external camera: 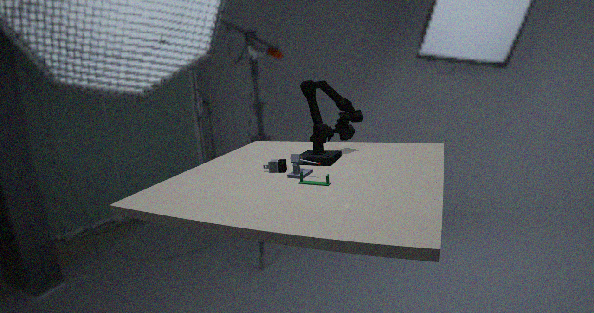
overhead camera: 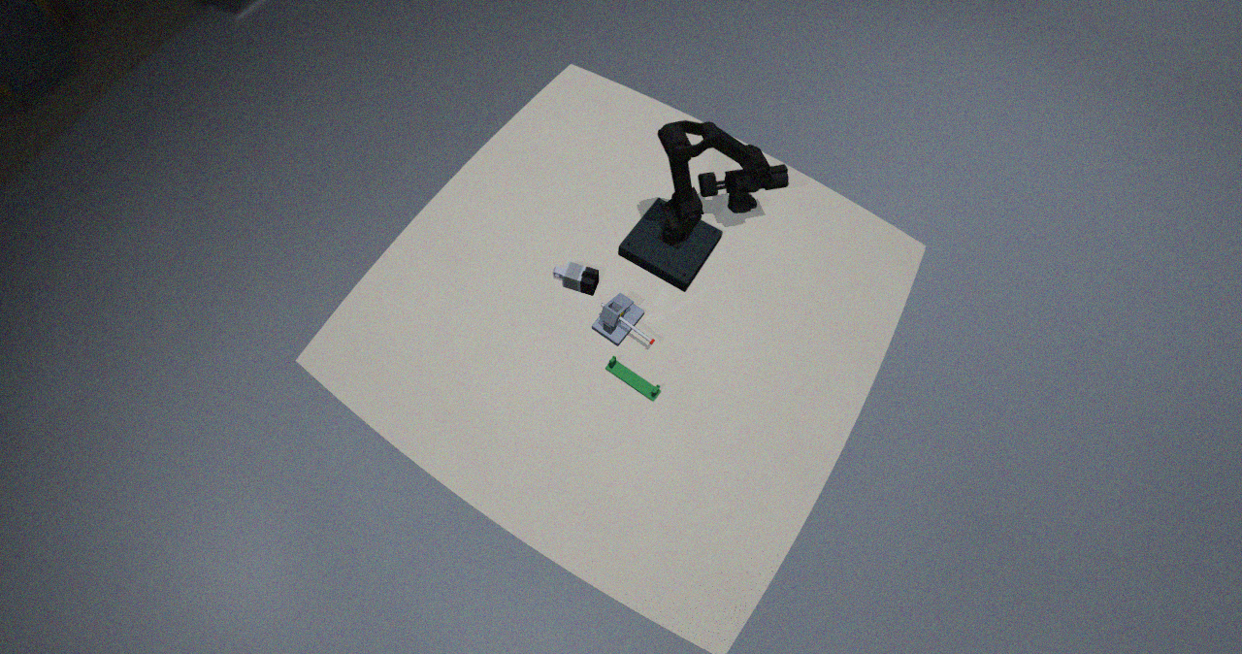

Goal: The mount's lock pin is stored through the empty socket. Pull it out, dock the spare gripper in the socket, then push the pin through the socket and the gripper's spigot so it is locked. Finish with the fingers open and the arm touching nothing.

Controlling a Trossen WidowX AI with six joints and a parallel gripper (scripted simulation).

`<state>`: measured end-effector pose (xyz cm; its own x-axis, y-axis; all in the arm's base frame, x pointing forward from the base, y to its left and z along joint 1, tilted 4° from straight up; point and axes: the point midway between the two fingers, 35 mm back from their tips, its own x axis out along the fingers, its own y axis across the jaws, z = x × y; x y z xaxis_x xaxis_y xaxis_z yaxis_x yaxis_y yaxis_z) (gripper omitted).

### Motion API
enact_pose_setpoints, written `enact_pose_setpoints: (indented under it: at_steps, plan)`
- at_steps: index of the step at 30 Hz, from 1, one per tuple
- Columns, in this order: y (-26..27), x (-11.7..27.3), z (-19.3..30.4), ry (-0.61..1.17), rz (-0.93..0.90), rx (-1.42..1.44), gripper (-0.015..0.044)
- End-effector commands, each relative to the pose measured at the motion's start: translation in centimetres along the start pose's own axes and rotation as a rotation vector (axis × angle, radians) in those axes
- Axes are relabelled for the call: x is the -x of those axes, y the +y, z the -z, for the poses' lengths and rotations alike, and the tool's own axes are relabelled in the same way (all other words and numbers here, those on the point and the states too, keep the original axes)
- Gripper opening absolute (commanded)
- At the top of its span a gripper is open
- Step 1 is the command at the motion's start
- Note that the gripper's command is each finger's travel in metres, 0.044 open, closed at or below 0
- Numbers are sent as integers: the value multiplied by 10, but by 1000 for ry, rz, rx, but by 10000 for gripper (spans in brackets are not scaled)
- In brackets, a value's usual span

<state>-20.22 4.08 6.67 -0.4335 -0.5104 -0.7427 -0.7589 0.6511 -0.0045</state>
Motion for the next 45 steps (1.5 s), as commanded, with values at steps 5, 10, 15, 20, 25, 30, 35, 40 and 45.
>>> enact_pose_setpoints:
  at_steps: [5, 10, 15, 20, 25, 30, 35, 40, 45]
  plan:
    - [27, 32, -26, -70, -105, 88, 300]
    - [49, 86, -72, -201, -212, 200, 300]
    - [47, 144, -121, -353, -263, 292, 300]
    - [21, 202, -169, -503, -257, 365, 300]
    - [-28, 253, -210, -632, -201, 420, 300]
    - [-97, 293, -238, -722, -108, 464, 300]
    - [-176, 317, -251, -759, 6, 519, 300]
    - [-261, 325, -245, -750, 117, 575, 300]
    - [-343, 318, -223, -702, 204, 635, 300]
